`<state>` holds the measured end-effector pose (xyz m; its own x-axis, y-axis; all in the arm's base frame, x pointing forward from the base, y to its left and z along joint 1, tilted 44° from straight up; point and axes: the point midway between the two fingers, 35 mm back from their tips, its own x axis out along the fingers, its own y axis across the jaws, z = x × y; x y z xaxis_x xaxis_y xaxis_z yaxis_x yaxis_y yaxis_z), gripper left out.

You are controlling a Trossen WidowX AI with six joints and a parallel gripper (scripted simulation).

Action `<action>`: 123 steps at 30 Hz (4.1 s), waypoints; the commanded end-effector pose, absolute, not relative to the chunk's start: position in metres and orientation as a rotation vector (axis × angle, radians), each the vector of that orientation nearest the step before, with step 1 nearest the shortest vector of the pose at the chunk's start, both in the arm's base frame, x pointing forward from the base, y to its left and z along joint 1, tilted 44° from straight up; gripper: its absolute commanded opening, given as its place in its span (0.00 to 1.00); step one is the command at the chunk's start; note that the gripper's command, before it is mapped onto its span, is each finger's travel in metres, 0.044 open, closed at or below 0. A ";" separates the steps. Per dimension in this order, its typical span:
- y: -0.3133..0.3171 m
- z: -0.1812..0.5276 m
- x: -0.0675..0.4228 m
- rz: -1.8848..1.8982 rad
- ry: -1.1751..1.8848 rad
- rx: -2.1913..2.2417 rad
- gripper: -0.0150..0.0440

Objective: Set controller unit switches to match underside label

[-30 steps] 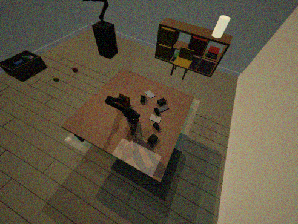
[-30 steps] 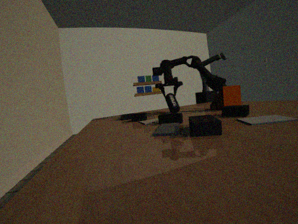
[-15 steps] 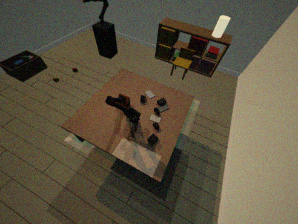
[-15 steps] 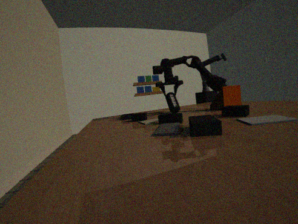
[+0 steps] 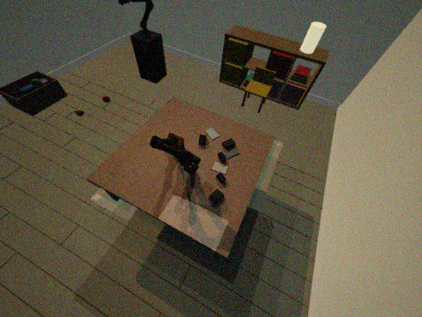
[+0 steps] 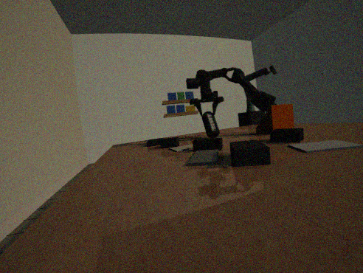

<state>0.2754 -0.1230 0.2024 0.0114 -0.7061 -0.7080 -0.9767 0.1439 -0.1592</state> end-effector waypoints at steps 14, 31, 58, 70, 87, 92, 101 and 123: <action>-0.109 0.190 0.280 0.532 1.759 -1.613 0.83; -0.098 0.182 0.283 0.532 1.758 -1.612 0.83; -0.077 0.164 0.289 0.534 1.758 -1.611 0.83; -0.067 0.154 0.292 0.534 1.758 -1.611 0.83; -0.053 0.139 0.296 0.535 1.757 -1.610 0.83; -0.049 0.134 0.297 0.535 1.757 -1.610 0.83; -0.041 0.126 0.300 0.535 1.757 -1.610 0.83; -0.025 0.106 0.305 0.536 1.756 -1.609 0.83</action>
<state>0.3056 -0.0267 0.1139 0.0189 -0.6977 -0.7161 -0.9775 0.1377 -0.1600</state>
